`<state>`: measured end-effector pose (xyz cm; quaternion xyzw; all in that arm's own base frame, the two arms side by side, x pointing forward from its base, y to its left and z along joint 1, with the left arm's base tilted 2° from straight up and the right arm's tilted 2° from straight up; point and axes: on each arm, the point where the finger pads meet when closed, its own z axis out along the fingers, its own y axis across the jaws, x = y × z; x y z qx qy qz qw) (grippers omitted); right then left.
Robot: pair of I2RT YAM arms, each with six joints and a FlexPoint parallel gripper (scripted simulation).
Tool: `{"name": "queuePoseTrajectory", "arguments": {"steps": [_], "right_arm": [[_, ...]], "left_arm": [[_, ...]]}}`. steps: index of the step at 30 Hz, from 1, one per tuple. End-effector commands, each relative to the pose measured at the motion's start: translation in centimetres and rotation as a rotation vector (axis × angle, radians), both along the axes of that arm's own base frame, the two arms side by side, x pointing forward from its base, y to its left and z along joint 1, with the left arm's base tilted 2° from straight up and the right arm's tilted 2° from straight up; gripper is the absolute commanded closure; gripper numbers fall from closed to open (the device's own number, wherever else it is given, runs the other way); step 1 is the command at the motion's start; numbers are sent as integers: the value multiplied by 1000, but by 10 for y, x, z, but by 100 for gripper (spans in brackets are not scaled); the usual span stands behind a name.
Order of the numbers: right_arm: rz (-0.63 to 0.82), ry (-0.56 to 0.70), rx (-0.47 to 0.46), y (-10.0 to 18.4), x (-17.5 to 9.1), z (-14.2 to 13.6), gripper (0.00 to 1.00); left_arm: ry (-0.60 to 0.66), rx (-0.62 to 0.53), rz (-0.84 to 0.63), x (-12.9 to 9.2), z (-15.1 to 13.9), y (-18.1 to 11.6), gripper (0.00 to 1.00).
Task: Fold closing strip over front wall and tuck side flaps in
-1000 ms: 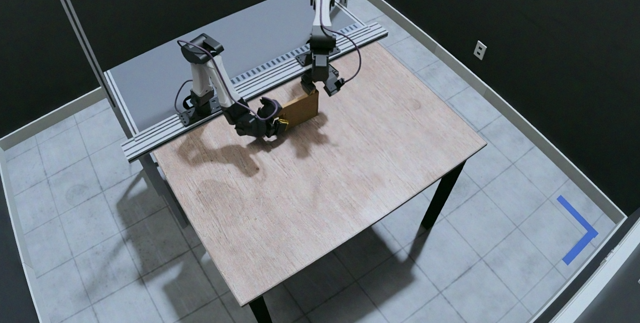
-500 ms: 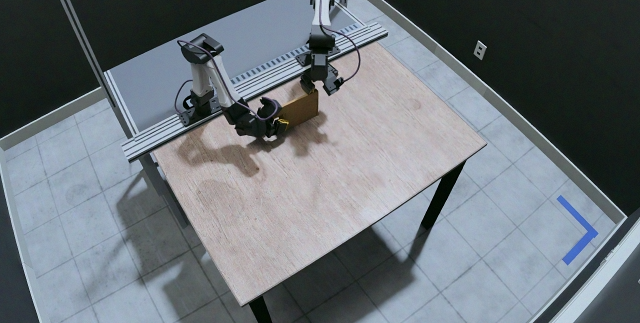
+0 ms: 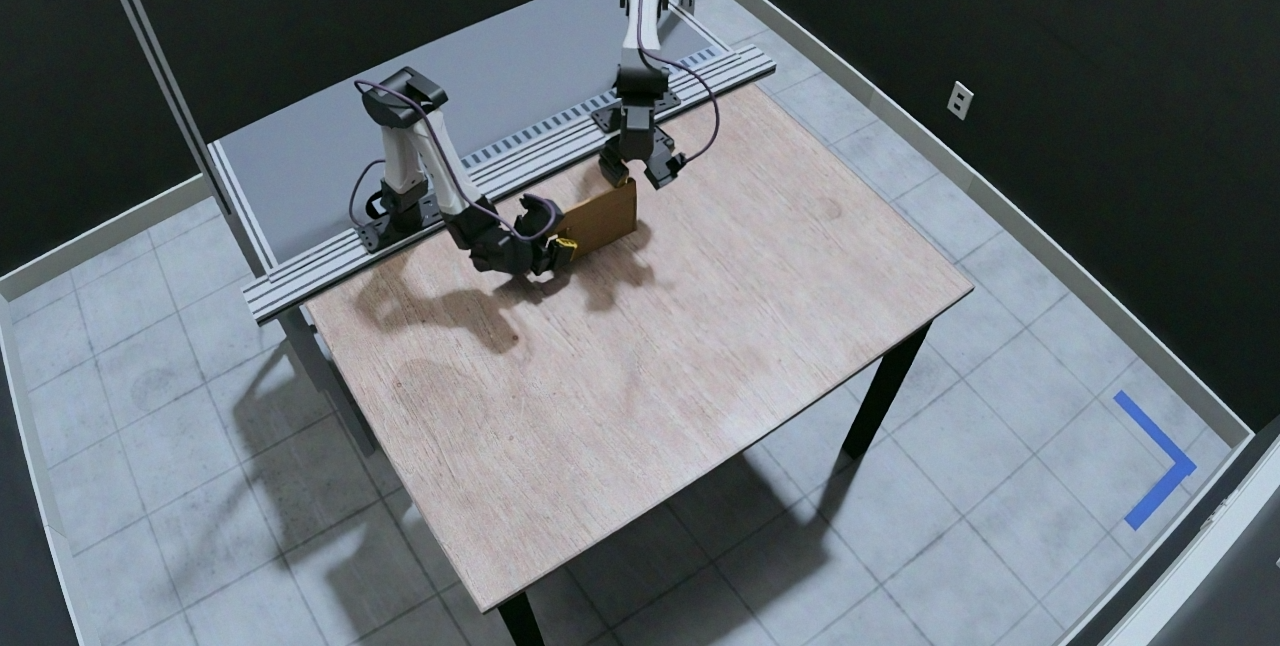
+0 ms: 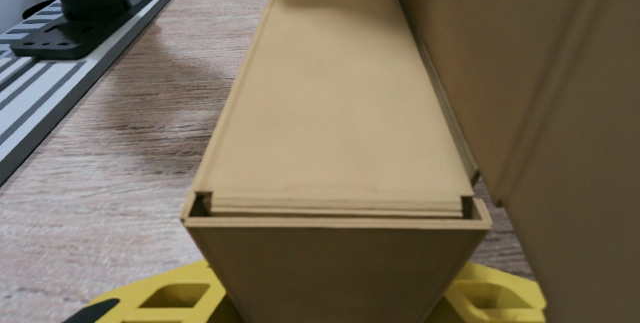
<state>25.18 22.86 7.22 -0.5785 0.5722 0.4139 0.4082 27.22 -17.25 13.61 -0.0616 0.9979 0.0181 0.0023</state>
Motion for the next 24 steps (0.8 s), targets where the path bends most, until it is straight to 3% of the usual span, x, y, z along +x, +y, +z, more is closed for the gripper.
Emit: {"name": "queuePoseTrajectory", "arguments": {"steps": [1, 24], "right_arm": [[6, -26, 9, 2, 2, 4, 55], [6, -26, 9, 2, 2, 4, 55]], "left_arm": [[-40, -19, -6, -2, 8, -4, 16], [-30, -13, -7, -12, 7, -2, 16]]}}
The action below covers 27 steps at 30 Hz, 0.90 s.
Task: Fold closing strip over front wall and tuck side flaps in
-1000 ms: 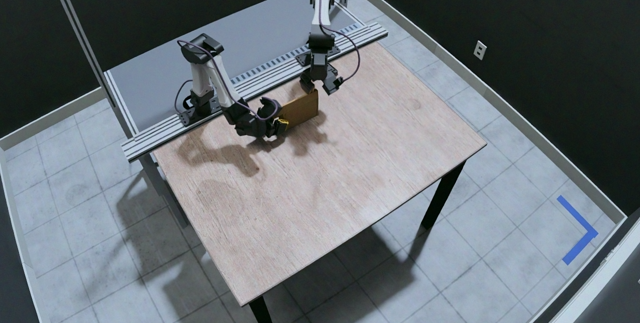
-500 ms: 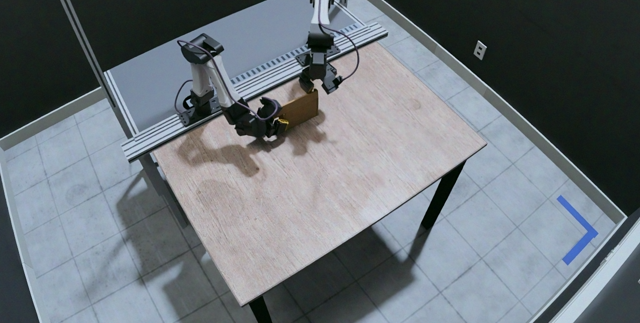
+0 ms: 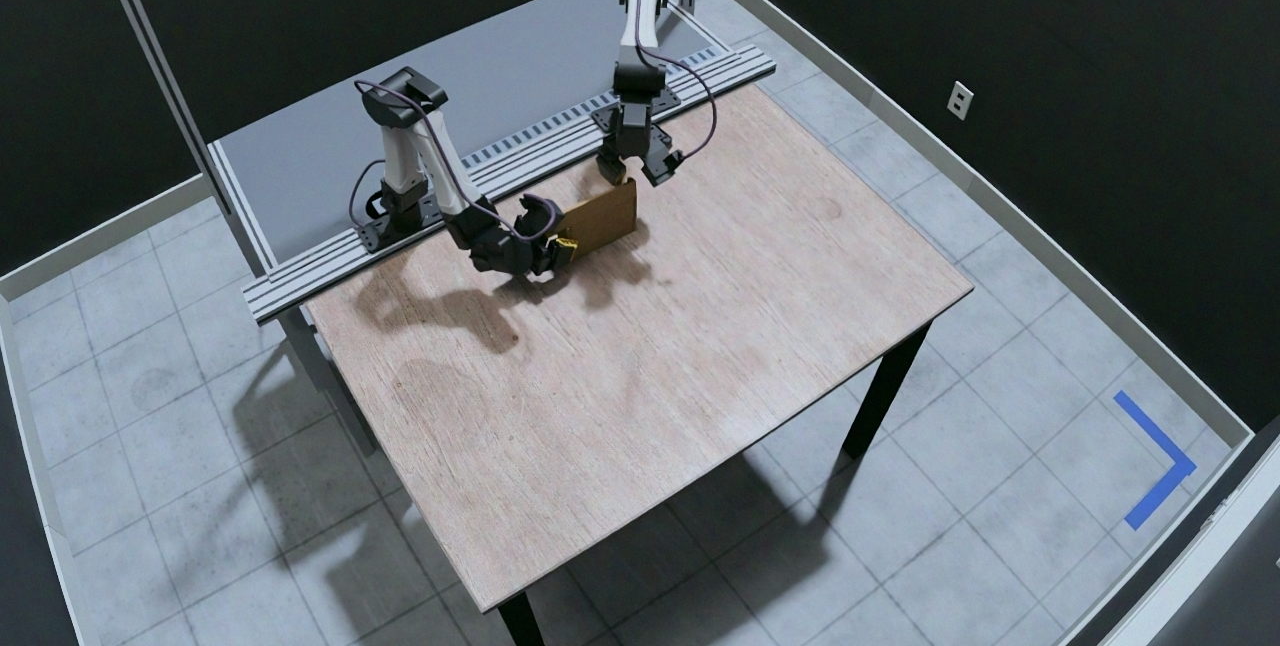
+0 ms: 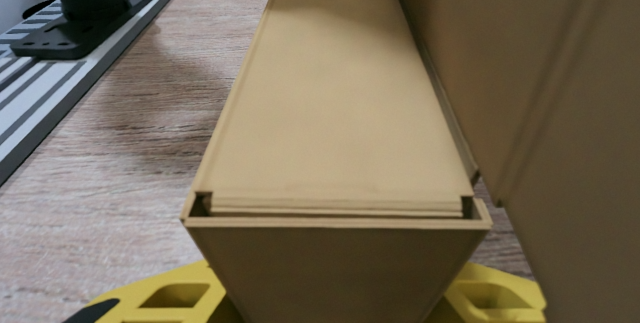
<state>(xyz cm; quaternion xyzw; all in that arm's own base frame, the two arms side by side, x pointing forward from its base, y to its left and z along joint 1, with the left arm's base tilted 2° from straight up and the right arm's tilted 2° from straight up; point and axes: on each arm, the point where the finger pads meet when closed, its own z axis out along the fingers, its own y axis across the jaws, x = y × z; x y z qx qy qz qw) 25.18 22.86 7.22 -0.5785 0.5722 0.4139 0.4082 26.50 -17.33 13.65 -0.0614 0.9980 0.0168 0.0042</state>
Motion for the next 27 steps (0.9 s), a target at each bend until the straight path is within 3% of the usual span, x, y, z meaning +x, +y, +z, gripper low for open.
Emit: {"name": "queuePoseTrajectory", "arguments": {"steps": [1, 13, 18, 19, 21, 27], "right_arm": [[6, -26, 9, 2, 2, 4, 55], [6, -26, 9, 2, 2, 4, 55], [6, -26, 9, 2, 2, 4, 55], [6, -26, 9, 2, 2, 4, 55], [6, -26, 9, 2, 2, 4, 55], [6, -26, 9, 2, 2, 4, 55]], "left_arm": [[-26, -11, -6, -5, 7, -2, 16], [-2, 6, -7, -1, 32, -6, 16], [17, 19, -7, -5, 26, -3, 16], [-8, 2, -34, -7, 36, 12, 100], [-7, 3, -103, -6, 37, 24, 100], [-22, -7, -108, 1, 37, 61, 100]]}}
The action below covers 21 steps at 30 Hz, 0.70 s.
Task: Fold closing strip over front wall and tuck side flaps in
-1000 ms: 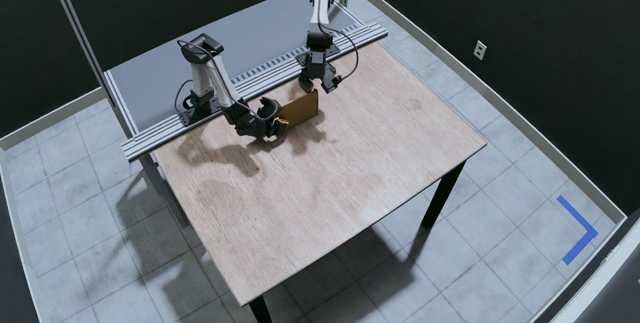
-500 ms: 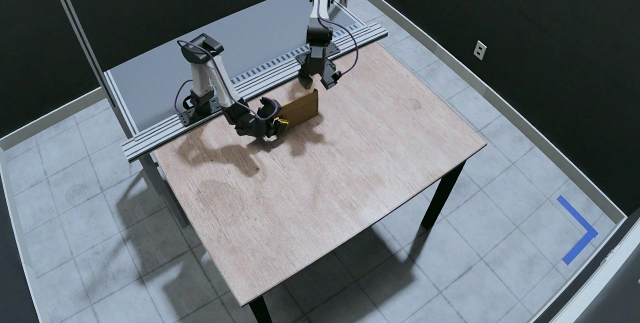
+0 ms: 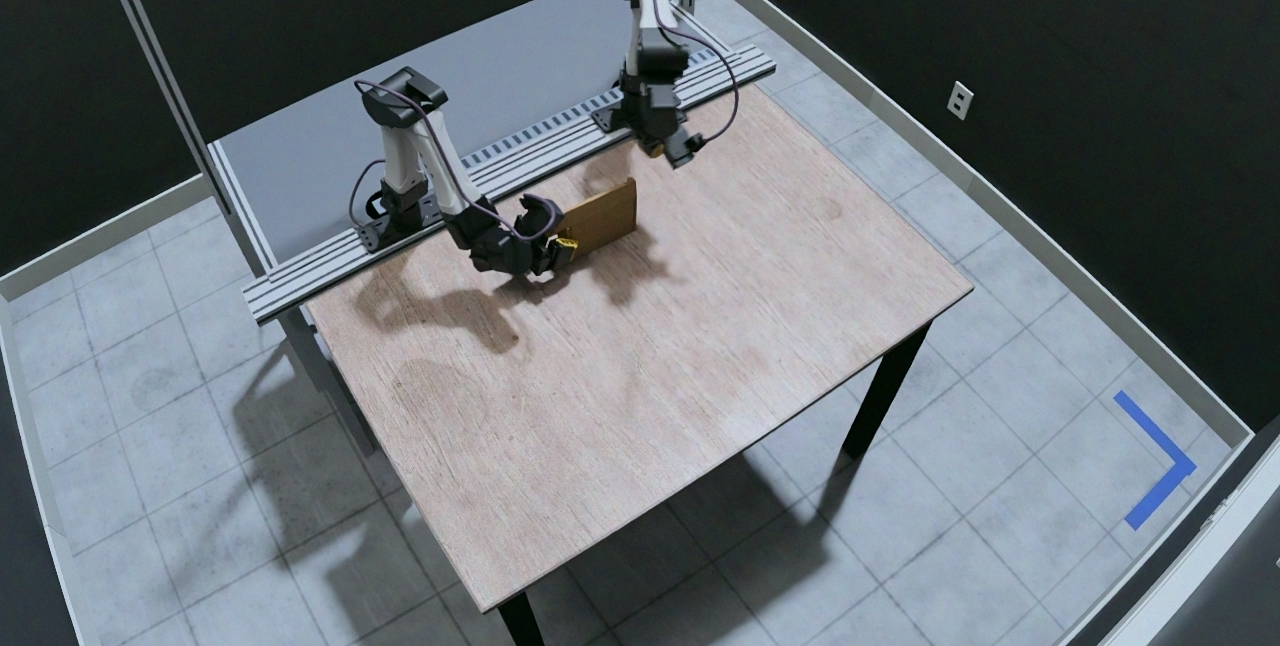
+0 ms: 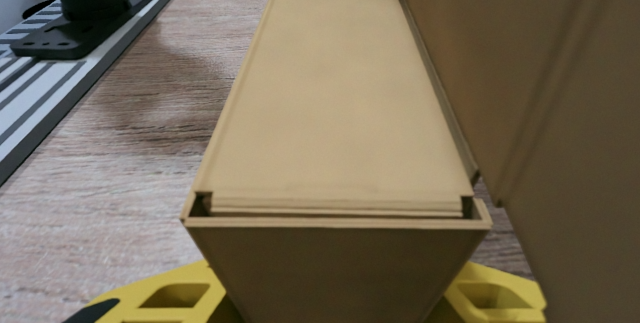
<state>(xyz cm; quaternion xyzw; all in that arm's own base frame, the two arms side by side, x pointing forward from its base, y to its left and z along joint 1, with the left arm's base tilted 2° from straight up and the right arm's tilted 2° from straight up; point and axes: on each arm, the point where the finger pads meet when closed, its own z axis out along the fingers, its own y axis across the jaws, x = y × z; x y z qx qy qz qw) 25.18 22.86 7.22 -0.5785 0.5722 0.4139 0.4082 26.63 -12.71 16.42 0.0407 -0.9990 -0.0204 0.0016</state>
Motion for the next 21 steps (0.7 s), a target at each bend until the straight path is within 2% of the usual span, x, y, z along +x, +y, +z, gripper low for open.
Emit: {"name": "queuePoseTrajectory", "arguments": {"steps": [1, 3, 5, 10, 21], "right_arm": [[6, -26, 9, 2, 2, 4, 55], [6, -26, 9, 2, 2, 4, 55], [6, -26, 9, 2, 2, 4, 55], [6, -26, 9, 2, 2, 4, 55], [6, -26, 9, 2, 2, 4, 48]], "left_arm": [[-36, -18, -66, 1, 9, 20, 100], [-39, -21, -67, 2, 9, 33, 100], [-39, -21, -67, 2, 9, 33, 100], [-35, -19, -67, 4, 10, 62, 100], [-27, -11, -67, 6, 9, 60, 100]]}}
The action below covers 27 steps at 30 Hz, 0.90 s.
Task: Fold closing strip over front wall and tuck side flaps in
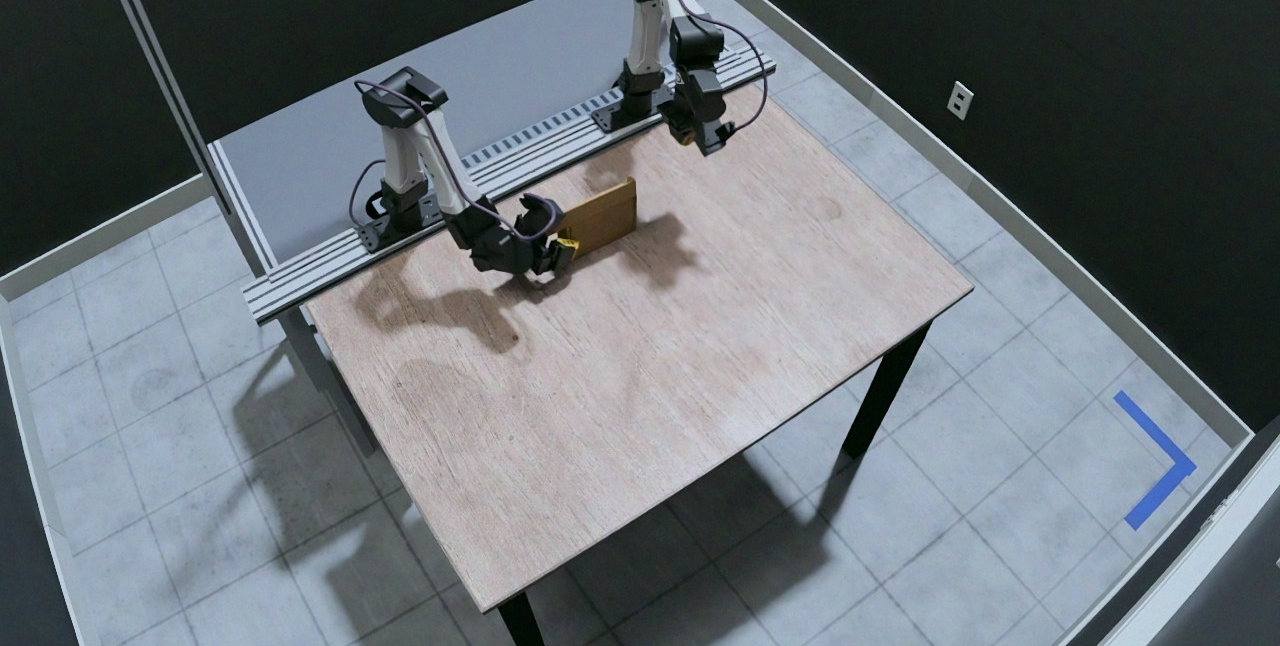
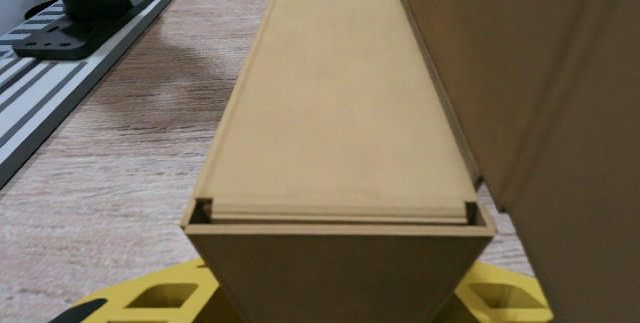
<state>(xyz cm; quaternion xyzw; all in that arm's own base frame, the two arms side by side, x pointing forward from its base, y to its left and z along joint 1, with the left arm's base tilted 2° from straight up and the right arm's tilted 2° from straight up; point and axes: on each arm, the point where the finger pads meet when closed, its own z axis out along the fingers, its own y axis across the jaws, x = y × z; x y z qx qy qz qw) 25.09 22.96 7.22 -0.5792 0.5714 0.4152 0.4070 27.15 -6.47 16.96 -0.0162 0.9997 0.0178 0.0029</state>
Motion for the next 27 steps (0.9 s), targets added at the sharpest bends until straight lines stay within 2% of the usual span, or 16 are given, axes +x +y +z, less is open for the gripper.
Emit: {"name": "queuePoseTrajectory", "arguments": {"steps": [1, 27], "right_arm": [[3, -28, 9, 1, 3, 4, 48], [3, -28, 9, 1, 3, 4, 29]], "left_arm": [[-18, -7, -18, 1, 4, -2, 100], [-18, -7, -18, 1, 4, -3, 100]]}}
